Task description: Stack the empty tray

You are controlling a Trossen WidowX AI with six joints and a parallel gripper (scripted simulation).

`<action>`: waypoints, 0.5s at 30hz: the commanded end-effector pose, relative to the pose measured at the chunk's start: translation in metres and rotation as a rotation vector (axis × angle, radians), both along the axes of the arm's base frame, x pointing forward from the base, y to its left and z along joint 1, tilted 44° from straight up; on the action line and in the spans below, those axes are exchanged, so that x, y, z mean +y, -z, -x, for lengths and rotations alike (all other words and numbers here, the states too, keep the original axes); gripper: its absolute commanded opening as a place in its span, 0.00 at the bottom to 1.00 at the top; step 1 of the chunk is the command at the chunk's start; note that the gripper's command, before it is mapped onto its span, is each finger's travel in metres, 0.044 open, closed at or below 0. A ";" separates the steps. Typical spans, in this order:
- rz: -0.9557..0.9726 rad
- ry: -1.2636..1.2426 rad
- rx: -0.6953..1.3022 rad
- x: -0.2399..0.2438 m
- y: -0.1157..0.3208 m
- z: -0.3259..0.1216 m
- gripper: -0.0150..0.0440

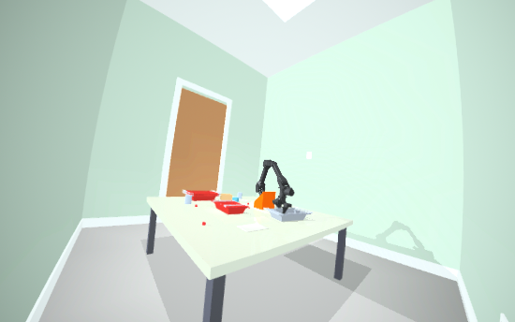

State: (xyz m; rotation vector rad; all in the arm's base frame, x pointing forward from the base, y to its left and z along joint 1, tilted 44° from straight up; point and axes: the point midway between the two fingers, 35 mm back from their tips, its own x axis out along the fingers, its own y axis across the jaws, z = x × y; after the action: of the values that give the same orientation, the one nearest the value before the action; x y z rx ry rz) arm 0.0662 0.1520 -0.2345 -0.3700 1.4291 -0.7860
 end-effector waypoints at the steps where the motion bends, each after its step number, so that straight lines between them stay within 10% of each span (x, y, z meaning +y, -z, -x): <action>1: 0.002 -0.007 0.001 -0.001 0.000 0.000 0.63; 15: 0.002 -0.007 0.001 -0.001 0.000 0.000 0.47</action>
State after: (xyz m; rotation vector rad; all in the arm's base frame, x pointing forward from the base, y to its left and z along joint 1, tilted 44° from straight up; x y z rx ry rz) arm 0.0665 0.1529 -0.2353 -0.3654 1.4291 -0.7817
